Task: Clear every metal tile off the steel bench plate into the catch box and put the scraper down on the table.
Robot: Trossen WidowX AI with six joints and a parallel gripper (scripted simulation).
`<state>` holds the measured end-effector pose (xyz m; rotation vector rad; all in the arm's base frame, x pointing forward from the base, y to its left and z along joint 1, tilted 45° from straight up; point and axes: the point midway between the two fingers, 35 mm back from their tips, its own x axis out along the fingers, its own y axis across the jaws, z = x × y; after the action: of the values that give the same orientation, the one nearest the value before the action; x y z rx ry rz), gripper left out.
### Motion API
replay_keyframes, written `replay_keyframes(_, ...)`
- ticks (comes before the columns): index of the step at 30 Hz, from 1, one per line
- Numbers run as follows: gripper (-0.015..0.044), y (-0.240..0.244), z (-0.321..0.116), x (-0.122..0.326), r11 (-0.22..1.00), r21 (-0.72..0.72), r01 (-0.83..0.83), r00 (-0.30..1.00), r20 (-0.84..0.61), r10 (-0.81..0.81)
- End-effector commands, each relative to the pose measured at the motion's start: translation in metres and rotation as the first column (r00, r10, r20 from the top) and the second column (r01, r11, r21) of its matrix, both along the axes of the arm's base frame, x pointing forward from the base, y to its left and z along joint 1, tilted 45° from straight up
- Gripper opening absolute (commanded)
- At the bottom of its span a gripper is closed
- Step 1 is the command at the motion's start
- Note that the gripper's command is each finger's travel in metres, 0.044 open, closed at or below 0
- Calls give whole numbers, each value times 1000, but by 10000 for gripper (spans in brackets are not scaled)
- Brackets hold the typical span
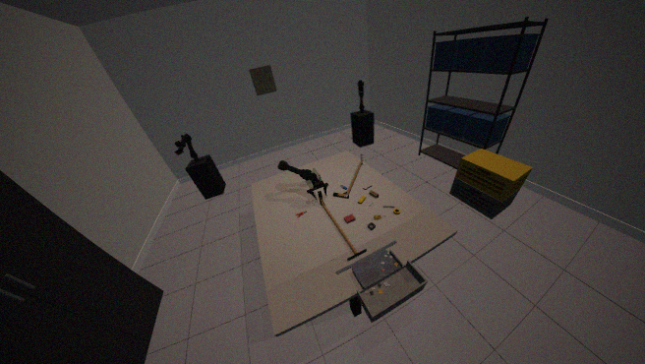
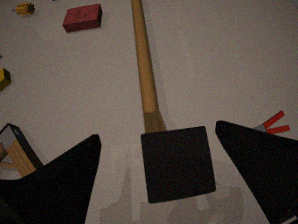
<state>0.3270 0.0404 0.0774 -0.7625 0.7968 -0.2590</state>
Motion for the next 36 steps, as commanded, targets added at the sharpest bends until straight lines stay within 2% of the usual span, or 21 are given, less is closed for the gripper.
replay_keyframes(1, 440, -6, -6, 3, 1000, -8, -4, 1000, -9, 4)
replay_keyframes(4, 440, -7, -7, 4, 1000, -9, -4, 1000, -8, 4)
replay_keyframes(17, 99, -4, -3, 3, 1000, -3, 0, 1000, 2, 0)
replay_keyframes(24, 52, -4, -3, 3, 1000, -3, 0, 1000, 2, 0)
replay_keyframes(26, 0, -4, -3, 3, 1000, -3, 0, 1000, 2, 0)
replay_keyframes(36, 0, 0, -4, 3, 1000, -3, -1, 1000, 0, 1)
